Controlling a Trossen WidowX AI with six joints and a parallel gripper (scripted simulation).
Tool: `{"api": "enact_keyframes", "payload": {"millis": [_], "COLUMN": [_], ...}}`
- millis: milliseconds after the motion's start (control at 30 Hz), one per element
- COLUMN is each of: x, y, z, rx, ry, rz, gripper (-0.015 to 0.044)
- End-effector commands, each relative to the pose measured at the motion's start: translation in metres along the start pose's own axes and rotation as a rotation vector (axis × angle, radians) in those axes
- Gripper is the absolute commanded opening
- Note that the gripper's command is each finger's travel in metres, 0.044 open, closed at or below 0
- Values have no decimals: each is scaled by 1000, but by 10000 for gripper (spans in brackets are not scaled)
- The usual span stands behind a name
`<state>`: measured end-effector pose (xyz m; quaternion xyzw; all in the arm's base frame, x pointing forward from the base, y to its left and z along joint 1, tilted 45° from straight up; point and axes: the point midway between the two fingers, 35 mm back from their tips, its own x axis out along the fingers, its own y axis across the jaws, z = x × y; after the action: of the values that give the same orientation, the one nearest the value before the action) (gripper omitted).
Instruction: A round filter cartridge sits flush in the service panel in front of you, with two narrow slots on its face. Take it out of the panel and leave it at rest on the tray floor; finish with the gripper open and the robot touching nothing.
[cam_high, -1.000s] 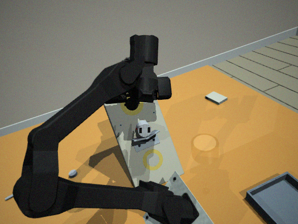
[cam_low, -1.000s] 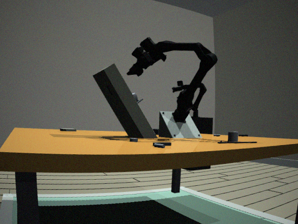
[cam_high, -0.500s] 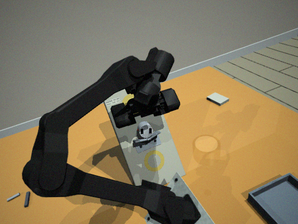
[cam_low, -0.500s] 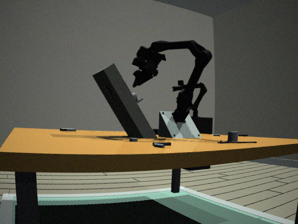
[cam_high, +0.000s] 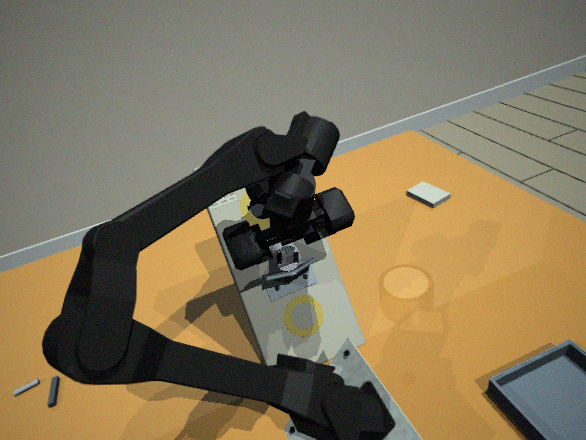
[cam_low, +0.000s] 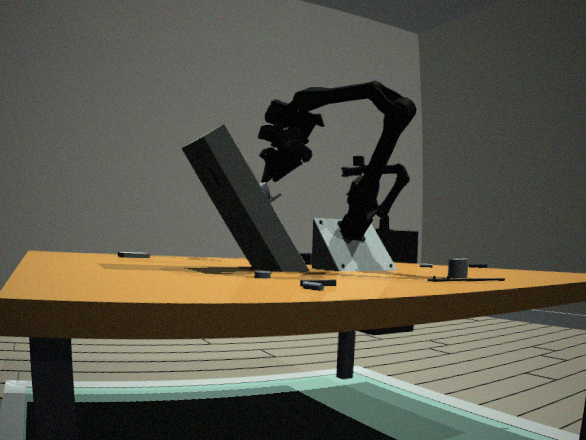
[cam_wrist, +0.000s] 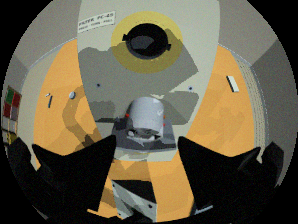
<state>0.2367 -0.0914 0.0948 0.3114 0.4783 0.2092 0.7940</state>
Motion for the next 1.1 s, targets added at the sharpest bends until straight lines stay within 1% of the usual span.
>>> {"api": "enact_keyframes", "payload": {"millis": [0, 667, 733, 1033, 1067], "x": [7, 36, 33, 33, 33], "y": [1, 3, 2, 2, 2], "z": [-1, -1, 0, 0, 0], "rx": [4, 3, -2, -2, -2], "ry": [2, 0, -1, -1, -1], "rz": [3, 8, 3, 3, 3], "gripper": [305, 305, 252, 192, 166]}}
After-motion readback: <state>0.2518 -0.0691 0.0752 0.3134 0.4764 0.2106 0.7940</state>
